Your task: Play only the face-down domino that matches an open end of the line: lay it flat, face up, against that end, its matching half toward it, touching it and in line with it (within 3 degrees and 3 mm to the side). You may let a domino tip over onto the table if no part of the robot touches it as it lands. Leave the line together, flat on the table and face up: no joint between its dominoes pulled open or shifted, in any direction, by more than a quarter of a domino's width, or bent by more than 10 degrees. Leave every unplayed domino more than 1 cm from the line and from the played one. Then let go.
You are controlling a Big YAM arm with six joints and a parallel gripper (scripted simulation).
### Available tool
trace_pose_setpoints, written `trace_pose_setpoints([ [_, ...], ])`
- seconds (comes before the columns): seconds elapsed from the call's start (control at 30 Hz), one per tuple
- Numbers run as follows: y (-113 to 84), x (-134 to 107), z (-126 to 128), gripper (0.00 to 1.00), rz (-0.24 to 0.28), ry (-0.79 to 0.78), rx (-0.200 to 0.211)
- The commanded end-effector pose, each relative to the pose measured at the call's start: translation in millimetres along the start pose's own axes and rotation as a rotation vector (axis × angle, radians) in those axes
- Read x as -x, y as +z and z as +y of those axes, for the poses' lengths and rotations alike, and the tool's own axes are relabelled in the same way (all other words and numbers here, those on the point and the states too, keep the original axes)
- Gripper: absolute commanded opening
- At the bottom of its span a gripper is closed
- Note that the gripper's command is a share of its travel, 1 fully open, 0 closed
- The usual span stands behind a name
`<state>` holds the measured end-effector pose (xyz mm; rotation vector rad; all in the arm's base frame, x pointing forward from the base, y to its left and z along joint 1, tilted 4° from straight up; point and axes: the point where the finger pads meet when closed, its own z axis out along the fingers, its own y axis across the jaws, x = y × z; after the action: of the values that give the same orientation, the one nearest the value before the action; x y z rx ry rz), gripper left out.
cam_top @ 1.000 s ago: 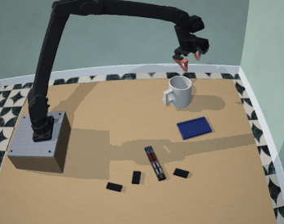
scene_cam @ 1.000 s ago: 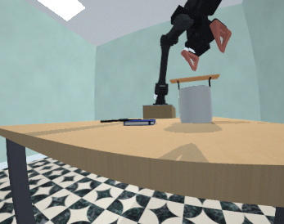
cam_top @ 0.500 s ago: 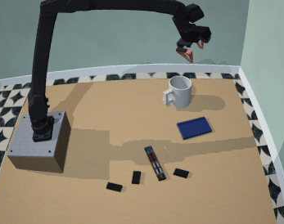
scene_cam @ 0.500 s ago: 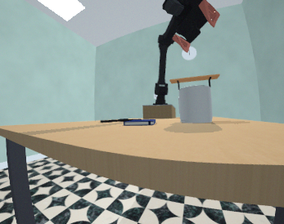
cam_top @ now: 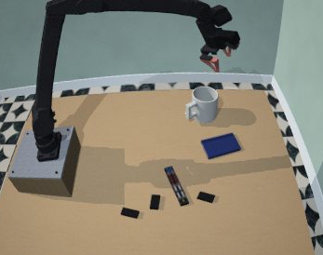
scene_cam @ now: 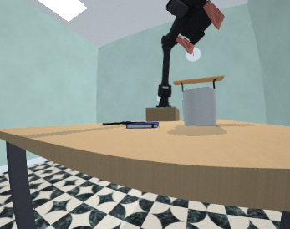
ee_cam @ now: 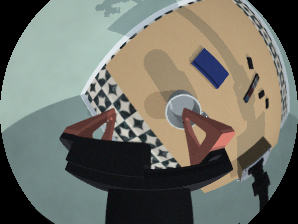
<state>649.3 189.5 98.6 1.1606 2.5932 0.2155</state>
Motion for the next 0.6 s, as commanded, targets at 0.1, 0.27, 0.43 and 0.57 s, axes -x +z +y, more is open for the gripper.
trace_pose_setpoints([
  [0.1, -29.7, 18.6, 9.1, 1.0, -0.046, -0.038, 0.077],
  [0.27, -58.6, 38.3, 15.5, 1.0, -0.095, -0.09, 0.157],
  [0.43, -64.4, 42.3, 16.8, 1.0, -0.105, -0.1, 0.173],
  [0.57, -46.6, 31.1, 5.6, 1.0, -0.08, -0.081, 0.128],
])
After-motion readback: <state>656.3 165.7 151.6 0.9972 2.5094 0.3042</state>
